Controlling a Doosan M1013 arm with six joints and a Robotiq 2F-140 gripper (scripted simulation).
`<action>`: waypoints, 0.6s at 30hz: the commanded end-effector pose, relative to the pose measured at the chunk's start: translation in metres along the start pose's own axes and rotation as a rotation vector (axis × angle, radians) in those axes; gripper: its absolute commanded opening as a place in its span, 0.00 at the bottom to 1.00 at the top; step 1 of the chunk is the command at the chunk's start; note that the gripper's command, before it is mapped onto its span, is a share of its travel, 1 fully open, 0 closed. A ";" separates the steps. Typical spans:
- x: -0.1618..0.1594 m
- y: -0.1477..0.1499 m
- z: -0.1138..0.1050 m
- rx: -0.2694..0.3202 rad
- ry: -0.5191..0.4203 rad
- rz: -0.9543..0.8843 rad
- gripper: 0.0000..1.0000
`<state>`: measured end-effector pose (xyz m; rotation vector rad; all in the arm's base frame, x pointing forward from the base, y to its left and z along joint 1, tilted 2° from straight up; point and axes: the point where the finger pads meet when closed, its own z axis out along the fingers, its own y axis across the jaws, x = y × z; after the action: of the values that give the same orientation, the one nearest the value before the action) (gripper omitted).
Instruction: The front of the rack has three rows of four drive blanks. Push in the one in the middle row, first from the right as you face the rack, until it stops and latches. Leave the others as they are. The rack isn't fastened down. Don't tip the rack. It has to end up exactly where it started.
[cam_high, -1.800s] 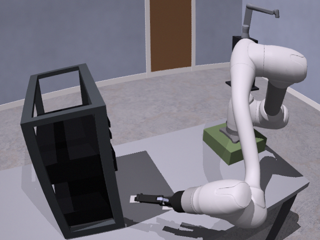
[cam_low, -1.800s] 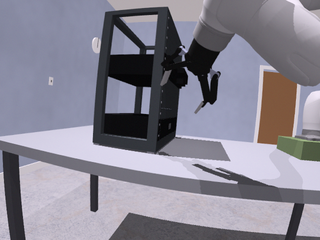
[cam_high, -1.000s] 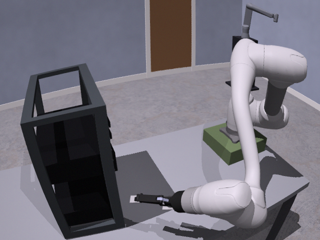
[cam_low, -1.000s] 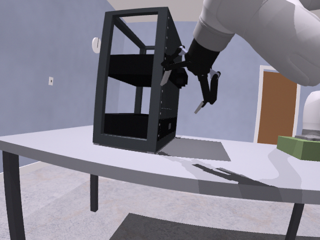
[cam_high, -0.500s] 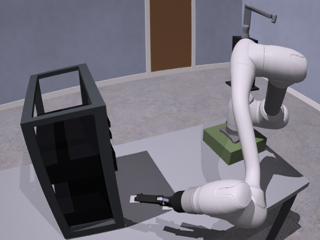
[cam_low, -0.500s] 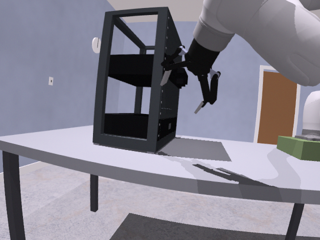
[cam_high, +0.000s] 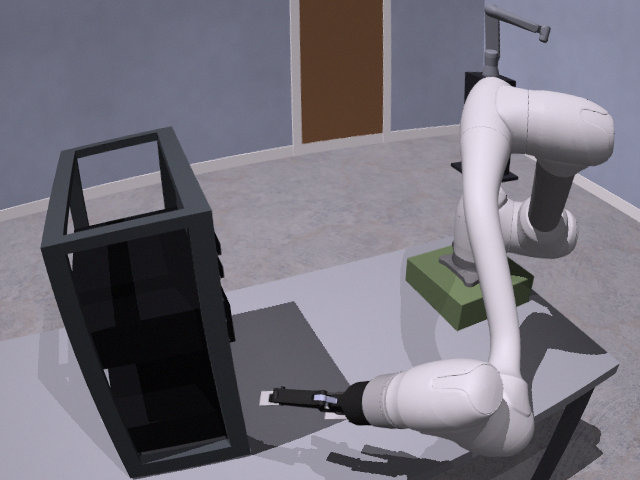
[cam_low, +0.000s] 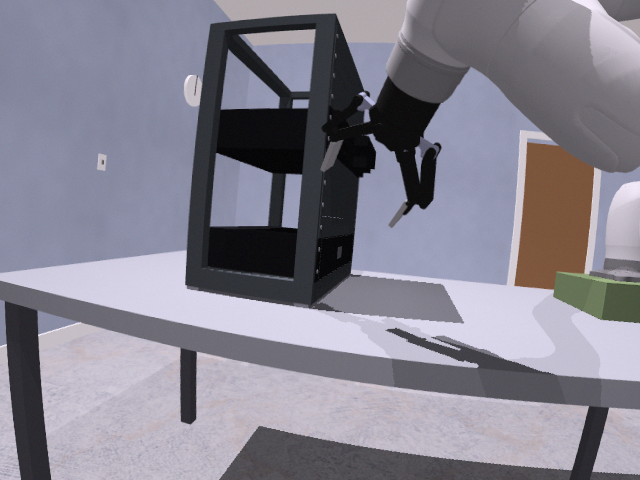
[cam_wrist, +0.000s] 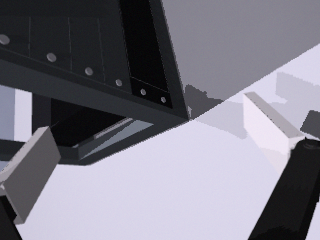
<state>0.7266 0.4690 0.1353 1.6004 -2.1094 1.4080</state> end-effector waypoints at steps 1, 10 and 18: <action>0.000 0.000 0.000 0.000 0.000 -0.001 1.00; 0.006 0.001 0.002 0.012 0.015 -0.027 1.00; 0.016 0.002 0.006 0.034 0.043 -0.080 1.00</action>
<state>0.7222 0.4569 0.1393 1.6248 -2.0147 1.4383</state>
